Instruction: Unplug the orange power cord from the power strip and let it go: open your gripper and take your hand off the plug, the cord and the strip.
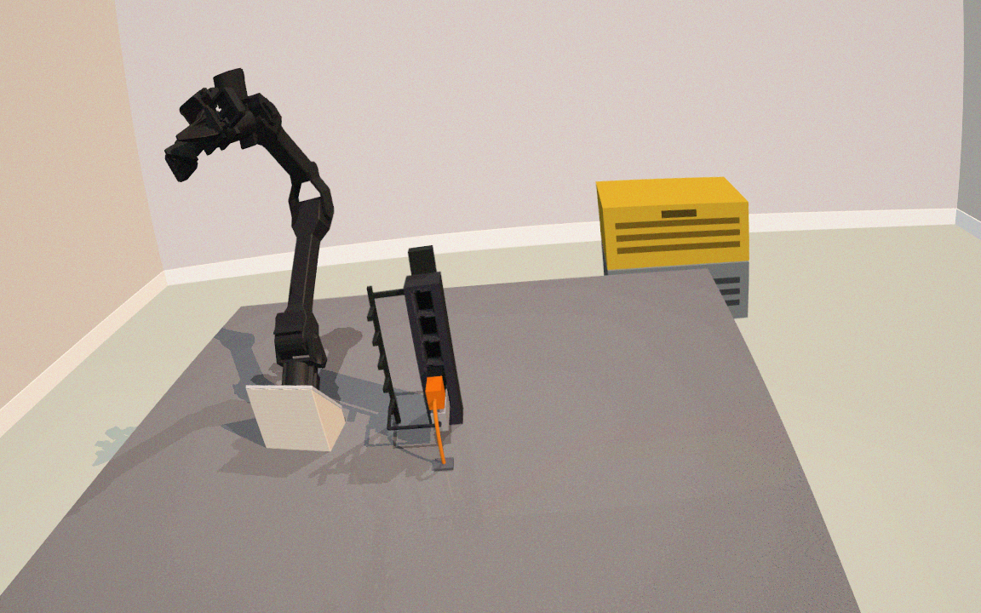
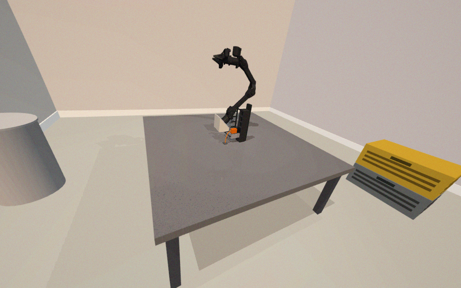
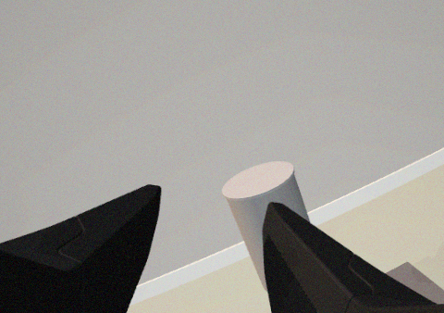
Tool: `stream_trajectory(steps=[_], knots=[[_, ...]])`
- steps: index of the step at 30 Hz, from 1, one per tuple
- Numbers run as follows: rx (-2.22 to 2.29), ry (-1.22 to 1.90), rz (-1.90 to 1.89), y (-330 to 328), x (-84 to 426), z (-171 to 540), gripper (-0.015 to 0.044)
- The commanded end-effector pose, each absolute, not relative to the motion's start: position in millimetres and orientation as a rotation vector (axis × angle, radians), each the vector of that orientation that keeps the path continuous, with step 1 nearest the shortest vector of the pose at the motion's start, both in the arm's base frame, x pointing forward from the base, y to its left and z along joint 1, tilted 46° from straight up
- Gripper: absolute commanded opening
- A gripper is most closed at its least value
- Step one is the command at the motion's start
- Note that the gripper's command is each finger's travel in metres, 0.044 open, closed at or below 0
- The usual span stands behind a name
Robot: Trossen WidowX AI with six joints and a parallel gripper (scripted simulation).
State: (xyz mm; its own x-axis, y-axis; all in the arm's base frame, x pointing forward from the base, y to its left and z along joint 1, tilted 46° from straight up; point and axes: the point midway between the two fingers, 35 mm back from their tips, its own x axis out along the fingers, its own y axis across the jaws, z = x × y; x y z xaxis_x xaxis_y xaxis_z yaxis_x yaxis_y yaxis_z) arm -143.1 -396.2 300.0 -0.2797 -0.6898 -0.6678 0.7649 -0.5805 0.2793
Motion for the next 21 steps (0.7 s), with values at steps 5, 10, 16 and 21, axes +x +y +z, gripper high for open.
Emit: stream_trajectory(steps=[5,10,16,21], knots=[[1.218,0.376,-1.638,-418.3,-35.5,211.8,0.0160],[1.360,0.558,-1.428,-407.4,35.8,160.6,0.0160],[1.516,0.802,-1.181,-368.8,117.6,104.6,0.0160],[1.633,1.026,-0.989,-317.5,175.8,64.7,0.0160]])
